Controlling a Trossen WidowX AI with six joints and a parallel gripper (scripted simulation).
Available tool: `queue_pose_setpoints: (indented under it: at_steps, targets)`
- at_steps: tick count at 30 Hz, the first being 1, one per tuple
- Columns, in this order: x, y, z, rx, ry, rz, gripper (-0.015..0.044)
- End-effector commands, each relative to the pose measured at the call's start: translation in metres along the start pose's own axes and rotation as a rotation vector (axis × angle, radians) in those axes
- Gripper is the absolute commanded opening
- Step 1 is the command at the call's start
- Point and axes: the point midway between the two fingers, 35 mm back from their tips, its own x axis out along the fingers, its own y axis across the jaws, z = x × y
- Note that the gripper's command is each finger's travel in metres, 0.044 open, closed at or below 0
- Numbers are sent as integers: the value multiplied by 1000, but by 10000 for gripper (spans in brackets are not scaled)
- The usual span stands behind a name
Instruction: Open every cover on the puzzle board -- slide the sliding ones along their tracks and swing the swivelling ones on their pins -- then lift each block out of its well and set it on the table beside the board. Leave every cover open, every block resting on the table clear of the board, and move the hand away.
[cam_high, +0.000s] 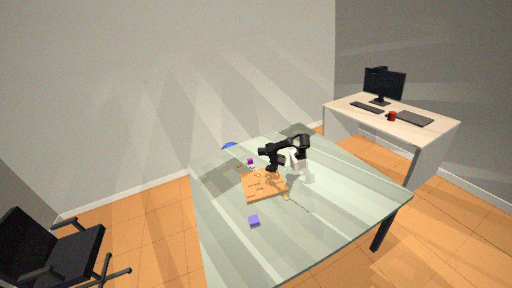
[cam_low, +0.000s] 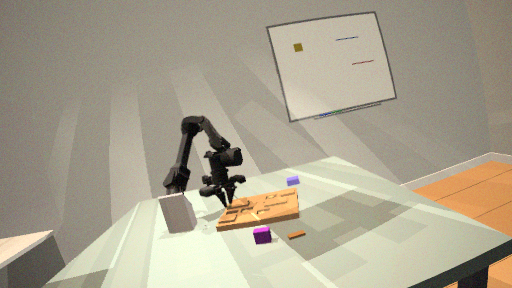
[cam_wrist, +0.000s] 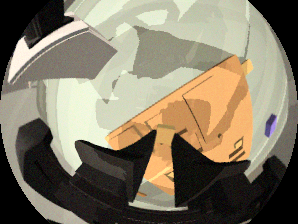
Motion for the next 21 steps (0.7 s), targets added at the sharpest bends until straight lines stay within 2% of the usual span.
queue_pose_setpoints:
  at_steps: [1,21]
  targets:
    - [-8,-2,-2,-11,11,-3,80]
    - [-54,-1,-2,-10,13,-1,80]
